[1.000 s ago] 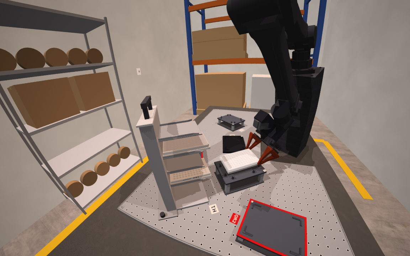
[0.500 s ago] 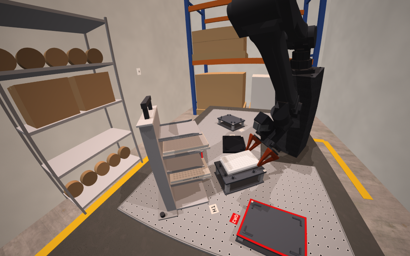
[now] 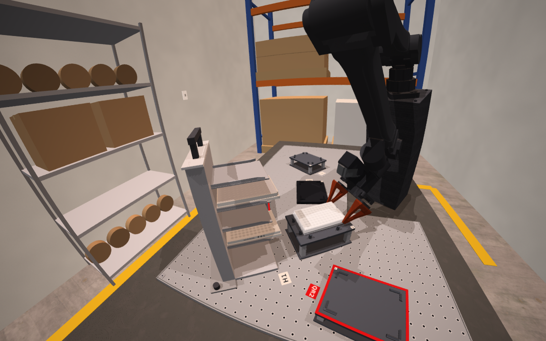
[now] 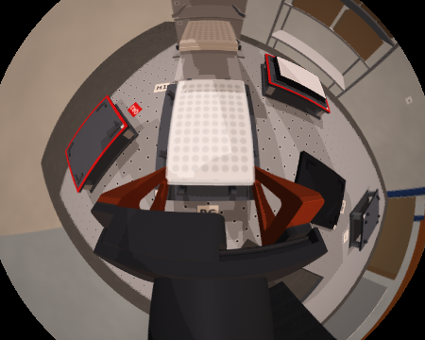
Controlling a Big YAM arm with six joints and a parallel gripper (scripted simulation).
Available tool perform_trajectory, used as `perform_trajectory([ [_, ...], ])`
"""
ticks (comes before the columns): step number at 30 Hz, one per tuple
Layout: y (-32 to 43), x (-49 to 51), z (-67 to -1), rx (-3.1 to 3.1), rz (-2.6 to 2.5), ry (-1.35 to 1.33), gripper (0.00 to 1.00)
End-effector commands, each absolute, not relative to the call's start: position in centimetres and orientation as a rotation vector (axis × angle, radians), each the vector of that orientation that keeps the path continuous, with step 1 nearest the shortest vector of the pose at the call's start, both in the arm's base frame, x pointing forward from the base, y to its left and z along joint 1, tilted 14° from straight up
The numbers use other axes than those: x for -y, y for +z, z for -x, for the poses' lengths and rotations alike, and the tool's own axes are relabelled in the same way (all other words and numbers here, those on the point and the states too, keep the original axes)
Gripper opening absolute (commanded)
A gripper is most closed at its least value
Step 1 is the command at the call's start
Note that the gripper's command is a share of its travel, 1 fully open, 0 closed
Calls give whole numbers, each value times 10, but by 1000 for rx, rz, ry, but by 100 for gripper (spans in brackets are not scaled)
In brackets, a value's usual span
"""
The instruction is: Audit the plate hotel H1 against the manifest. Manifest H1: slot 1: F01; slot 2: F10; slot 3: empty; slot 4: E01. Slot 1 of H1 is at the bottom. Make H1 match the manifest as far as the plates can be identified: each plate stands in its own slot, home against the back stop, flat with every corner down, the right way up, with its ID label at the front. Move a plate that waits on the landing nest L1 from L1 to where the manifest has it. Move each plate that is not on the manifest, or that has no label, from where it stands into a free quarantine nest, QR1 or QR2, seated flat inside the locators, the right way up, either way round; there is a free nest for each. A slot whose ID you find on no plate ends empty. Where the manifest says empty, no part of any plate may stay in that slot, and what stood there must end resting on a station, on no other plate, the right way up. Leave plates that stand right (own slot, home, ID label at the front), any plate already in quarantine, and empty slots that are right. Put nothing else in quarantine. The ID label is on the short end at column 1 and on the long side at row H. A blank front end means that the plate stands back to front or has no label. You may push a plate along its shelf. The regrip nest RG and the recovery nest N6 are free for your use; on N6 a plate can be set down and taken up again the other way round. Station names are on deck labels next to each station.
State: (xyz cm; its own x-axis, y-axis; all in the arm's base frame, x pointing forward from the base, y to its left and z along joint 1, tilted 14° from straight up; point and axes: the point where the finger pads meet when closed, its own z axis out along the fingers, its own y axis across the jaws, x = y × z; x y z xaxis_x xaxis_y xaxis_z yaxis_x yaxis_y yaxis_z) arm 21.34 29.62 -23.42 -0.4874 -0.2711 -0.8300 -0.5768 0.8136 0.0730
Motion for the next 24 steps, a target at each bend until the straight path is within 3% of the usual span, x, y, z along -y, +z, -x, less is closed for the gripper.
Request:
perform_trajectory([
  [1, -238, -293, -213, -2106, 615, 429, 86],
  [24, -247, -295, -215, -2105, 612, 427, 86],
])
